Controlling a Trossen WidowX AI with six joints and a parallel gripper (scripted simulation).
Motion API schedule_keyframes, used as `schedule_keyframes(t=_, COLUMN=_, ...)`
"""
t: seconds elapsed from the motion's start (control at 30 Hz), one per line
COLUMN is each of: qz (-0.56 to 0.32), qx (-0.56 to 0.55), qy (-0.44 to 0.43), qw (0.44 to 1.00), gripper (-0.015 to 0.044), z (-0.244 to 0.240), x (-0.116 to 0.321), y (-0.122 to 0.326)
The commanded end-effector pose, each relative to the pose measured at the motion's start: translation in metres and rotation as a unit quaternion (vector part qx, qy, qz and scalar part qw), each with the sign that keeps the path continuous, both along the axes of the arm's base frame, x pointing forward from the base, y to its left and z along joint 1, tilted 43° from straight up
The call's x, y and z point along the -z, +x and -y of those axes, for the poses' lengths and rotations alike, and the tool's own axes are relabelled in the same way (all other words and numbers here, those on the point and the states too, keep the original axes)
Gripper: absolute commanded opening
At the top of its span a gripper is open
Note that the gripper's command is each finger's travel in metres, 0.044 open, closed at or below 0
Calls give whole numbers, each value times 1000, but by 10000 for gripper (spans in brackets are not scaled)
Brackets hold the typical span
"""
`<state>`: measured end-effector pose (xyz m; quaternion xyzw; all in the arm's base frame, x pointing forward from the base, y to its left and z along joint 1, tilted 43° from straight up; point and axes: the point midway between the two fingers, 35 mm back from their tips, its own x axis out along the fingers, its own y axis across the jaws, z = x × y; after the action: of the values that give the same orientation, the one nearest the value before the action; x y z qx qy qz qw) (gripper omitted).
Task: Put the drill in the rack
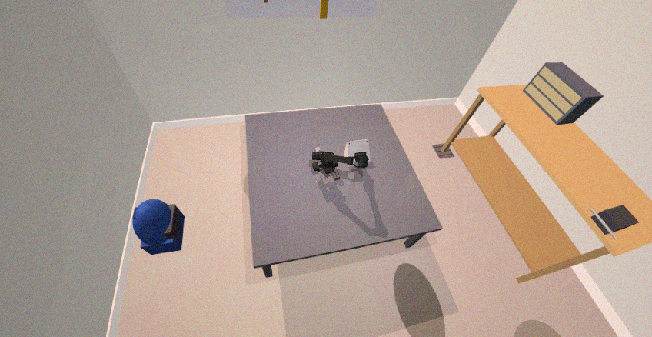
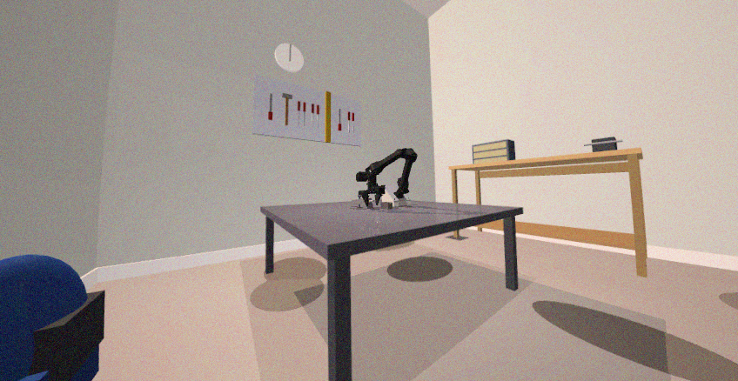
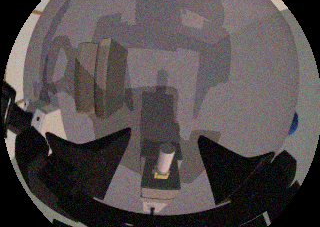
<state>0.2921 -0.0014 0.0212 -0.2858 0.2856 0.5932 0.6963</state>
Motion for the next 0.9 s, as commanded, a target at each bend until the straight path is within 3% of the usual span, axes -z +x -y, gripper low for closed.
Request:
schedule_keyframes(t=0.0, qz=0, qx=0, qy=0, qw=1000, gripper=309, z=0, x=0, y=0)
schedule_keyframes(t=0.37, qz=0, qx=0, qy=0, qw=1000, gripper=20, z=0, x=0, y=0)
schedule_keyframes(t=0.87, qz=-2, qx=1, qy=4, qw=1000, gripper=0, z=-6, x=-7, y=0)
